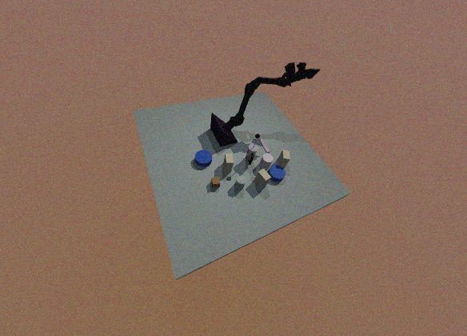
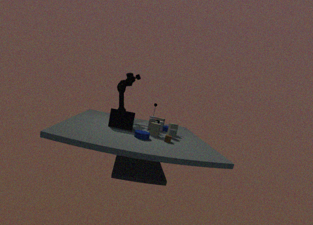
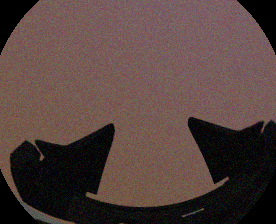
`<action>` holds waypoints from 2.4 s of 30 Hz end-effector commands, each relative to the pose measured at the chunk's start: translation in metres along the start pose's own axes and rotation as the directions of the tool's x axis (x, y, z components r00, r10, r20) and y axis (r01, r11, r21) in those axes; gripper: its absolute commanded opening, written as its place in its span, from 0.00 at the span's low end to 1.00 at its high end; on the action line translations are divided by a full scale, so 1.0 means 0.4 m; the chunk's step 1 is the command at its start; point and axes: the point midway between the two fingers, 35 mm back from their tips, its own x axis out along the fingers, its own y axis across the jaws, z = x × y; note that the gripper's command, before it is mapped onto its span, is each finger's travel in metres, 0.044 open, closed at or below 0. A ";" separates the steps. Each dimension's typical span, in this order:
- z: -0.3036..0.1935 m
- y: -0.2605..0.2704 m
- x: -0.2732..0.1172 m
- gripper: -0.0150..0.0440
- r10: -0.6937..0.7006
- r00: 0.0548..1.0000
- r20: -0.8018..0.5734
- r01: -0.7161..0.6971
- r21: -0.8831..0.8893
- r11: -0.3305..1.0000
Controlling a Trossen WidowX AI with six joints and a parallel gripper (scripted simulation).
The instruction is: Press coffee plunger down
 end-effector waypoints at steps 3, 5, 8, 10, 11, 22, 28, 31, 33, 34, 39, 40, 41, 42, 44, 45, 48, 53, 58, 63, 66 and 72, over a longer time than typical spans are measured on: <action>-0.099 0.006 0.000 1.00 0.019 0.995 -0.100 -0.031 -0.117 0.993; -0.122 0.006 -0.002 1.00 0.028 0.992 -0.121 -0.047 -0.155 0.987; -0.202 -0.006 -0.008 1.00 0.029 0.978 -0.206 -0.079 -0.239 0.968; -0.243 -0.031 -0.015 1.00 -0.003 0.968 -0.252 -0.076 -0.303 0.950; -0.248 -0.041 -0.016 1.00 -0.019 0.965 -0.261 -0.065 -0.309 0.949; -0.437 -0.215 -0.099 1.00 -0.187 0.850 -0.493 -0.113 -0.516 0.849; -0.575 -0.372 -0.208 1.00 -0.298 0.680 -0.670 -0.216 -0.571 0.792; -0.621 -0.460 -0.285 1.00 -0.360 0.570 -0.738 -0.239 -0.568 0.787; -0.647 -0.522 -0.345 1.00 -0.398 0.484 -0.779 -0.243 -0.556 0.795; -0.659 -0.551 -0.378 1.00 -0.411 0.439 -0.799 -0.247 -0.547 0.800; -0.678 -0.691 -0.558 1.00 -0.461 0.211 -0.862 -0.217 -0.501 0.838; -0.677 -0.715 -0.597 1.00 -0.462 0.165 -0.871 -0.200 -0.489 0.849; -0.671 -0.738 -0.638 1.00 -0.462 0.120 -0.878 -0.177 -0.477 0.861; -0.665 -0.759 -0.678 1.00 -0.459 0.077 -0.885 -0.152 -0.465 0.872; -0.647 -0.796 -0.761 1.00 -0.444 -0.003 -0.896 -0.086 -0.442 0.893; -0.634 -0.811 -0.803 1.00 -0.433 -0.039 -0.900 -0.046 -0.432 0.901; -0.586 -0.844 -0.925 1.00 -0.389 -0.122 -0.913 0.102 -0.402 0.910; -0.482 -0.855 -1.094 1.00 -0.316 -0.148 -0.937 0.395 -0.349 0.850; -0.364 -0.835 -1.200 1.00 -0.324 -0.043 -0.945 0.671 -0.267 0.691; -0.275 -0.818 -1.245 1.00 -0.398 0.067 -0.915 0.816 -0.179 0.549; -0.289 -0.812 -1.253 1.00 -0.397 0.068 -0.915 0.816 -0.179 0.550; -0.369 -0.769 -1.301 1.00 -0.393 0.075 -0.917 0.812 -0.173 0.558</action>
